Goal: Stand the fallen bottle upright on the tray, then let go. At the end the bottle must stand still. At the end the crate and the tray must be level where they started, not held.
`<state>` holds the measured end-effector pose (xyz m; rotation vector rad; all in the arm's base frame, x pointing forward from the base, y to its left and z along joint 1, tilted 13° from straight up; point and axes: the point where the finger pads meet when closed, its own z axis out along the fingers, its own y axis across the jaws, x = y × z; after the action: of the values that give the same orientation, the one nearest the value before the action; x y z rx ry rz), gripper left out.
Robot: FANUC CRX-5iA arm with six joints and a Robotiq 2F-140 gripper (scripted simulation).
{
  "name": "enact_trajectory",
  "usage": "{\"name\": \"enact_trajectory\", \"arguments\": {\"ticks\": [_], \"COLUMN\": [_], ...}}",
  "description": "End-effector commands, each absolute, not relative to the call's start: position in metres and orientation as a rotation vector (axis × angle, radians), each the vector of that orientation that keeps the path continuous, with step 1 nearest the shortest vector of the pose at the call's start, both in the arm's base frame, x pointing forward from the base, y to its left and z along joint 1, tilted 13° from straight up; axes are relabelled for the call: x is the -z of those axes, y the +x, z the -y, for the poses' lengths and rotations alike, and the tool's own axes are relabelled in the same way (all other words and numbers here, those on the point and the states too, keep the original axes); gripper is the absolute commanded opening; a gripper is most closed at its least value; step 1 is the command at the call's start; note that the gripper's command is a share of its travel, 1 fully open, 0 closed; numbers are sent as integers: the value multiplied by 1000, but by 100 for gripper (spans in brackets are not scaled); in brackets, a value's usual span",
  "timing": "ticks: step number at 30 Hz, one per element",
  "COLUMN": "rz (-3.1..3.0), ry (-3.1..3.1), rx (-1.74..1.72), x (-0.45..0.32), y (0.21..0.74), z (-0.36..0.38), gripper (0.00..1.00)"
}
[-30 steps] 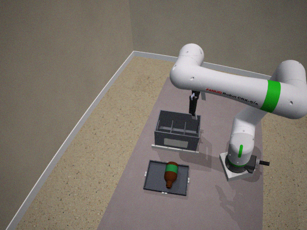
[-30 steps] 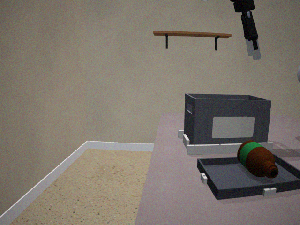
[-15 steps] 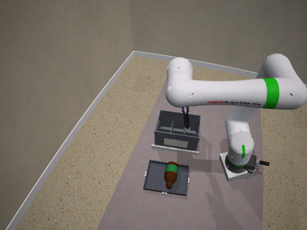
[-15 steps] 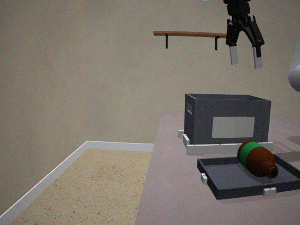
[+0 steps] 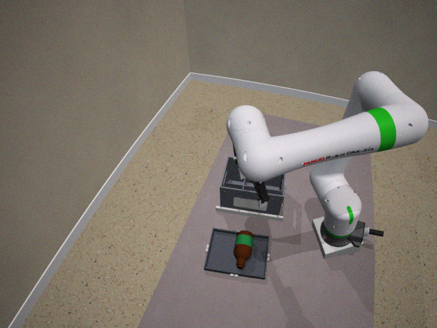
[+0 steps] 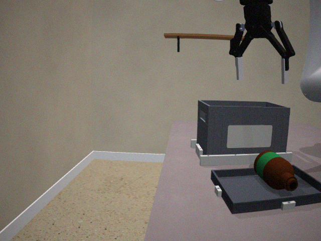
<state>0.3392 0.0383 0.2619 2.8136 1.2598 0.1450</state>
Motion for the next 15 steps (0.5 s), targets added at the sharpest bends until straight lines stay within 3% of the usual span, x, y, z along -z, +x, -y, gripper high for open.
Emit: {"name": "enact_trajectory", "arguments": {"ticks": [1,15], "rz": [-1444,-2043], "ry": [2713,2272], "rx": [-174,-265], "x": [-257,-242], "y": [344,333], "z": [-67,-173], "gripper": [100,100]}}
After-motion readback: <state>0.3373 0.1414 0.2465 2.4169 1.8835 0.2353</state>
